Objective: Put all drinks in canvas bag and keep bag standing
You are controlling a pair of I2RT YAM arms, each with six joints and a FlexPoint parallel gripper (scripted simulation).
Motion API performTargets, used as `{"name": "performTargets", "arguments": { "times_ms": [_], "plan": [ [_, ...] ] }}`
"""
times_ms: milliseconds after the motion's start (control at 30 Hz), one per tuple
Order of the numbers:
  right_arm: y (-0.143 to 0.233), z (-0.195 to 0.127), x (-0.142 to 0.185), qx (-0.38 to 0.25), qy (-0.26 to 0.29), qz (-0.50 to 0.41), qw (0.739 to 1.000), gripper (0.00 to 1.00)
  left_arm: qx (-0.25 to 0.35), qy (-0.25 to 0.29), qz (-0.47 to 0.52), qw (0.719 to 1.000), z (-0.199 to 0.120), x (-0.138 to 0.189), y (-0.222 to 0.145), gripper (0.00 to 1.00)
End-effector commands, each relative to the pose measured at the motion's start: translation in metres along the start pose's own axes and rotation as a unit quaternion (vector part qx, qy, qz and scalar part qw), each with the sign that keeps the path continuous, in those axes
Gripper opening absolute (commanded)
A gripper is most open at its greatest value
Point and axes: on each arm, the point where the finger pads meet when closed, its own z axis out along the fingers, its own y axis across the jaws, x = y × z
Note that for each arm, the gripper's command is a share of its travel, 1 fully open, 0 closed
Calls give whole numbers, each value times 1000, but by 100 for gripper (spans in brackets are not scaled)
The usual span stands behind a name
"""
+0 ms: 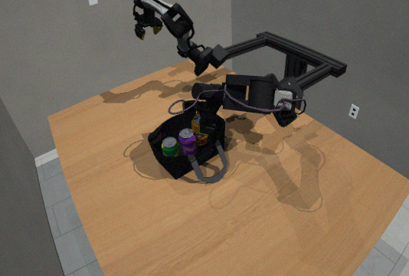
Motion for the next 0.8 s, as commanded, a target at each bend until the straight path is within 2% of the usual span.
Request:
{"name": "performTargets", "arguments": {
  "times_ms": [0, 100, 233, 333, 433, 600, 767],
  "plan": [
    [2, -8, 1, 8, -7, -9, 1000, 86, 4, -39, -33, 999, 2, -25, 1, 67],
    [2, -8, 1, 8, -7, -9, 1000, 86, 8, -39, -19, 999, -1, -18, -3, 67],
    [2, -8, 1, 8, -7, -9, 1000, 86, 3, -43, -38, 998, 2, -28, 4, 67],
    [2, -8, 1, 8, -7, -9, 1000, 86, 8, -34, -19, 999, 3, -14, -1, 67],
    [2, -8, 1, 8, -7, -9, 1000, 86, 5, -44, -28, 999, 5, -25, 0, 67],
    [2, -8, 1, 8, -7, -9, 1000, 86, 6, -36, -20, 999, 7, -13, 0, 67],
    [2, -8, 1, 8, -7, -9, 1000, 86, 3, -43, -33, 999, 9, -24, 4, 67]
  ]
}}
